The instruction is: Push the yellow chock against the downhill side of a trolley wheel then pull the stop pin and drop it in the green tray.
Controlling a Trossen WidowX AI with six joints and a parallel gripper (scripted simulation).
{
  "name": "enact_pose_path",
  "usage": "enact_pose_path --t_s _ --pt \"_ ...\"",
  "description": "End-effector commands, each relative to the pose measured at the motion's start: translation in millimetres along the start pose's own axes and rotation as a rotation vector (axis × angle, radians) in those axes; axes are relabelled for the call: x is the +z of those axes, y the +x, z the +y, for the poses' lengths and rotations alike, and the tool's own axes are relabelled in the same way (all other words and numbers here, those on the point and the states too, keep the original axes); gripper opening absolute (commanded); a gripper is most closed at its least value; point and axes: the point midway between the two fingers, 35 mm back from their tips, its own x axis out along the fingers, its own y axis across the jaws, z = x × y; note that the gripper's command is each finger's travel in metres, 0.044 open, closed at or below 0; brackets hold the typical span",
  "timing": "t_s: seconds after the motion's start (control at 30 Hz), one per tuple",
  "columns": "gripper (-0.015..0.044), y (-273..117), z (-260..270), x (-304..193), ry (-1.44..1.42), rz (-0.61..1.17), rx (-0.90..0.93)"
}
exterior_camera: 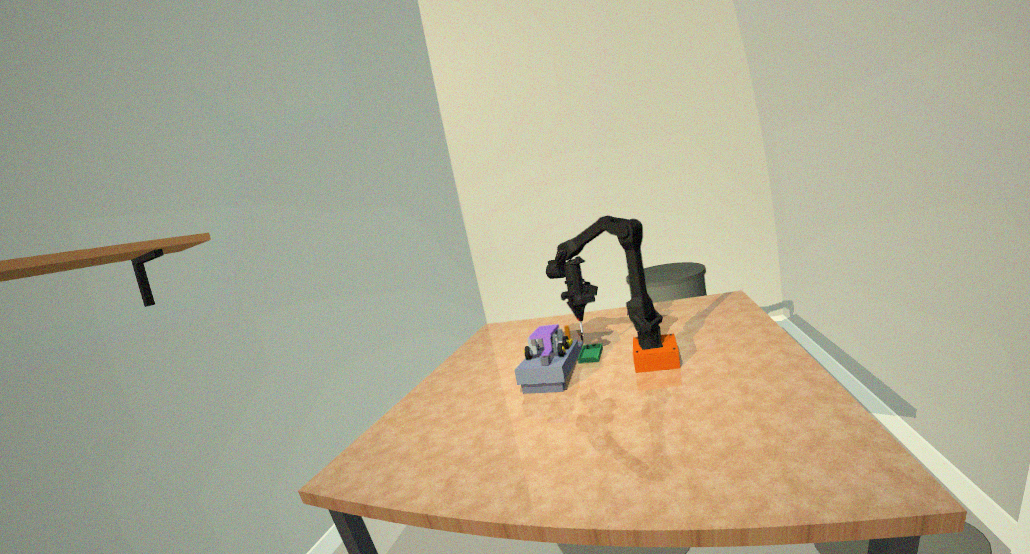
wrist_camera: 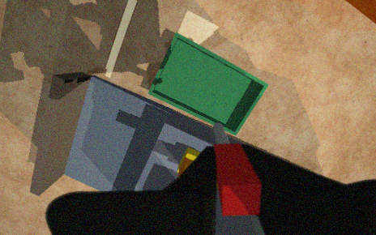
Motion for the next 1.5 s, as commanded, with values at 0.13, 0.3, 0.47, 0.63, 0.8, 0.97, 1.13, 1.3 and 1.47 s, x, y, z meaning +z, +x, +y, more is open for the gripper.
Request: enact_pose_path --t_s 0.13,0.3,0.47,0.63,0.8,0.97,1.13,1.3,1.47 --pt "0.0000 0 -2 -1 0.255 -0.024 0.043" --pt "0.0000 0 -3 -1 0.410 -0.031 0.071" --pt "0.0000 0 -4 -2 0.518 -0.033 0.092" --pt "0.0000 0 -4 -2 0.518 -0.033 0.092" --pt "0.0000 6 -5 3 0.529 -0.035 0.093" --pt "0.0000 19 -9 12 0.552 -0.038 0.096" --pt "0.0000 20 -9 12 0.552 -0.038 0.091" --pt "0.0000 32 -10 11 0.551 -0.012 -0.014" --pt "0.0000 46 -14 8 0.552 0.006 -0.070"
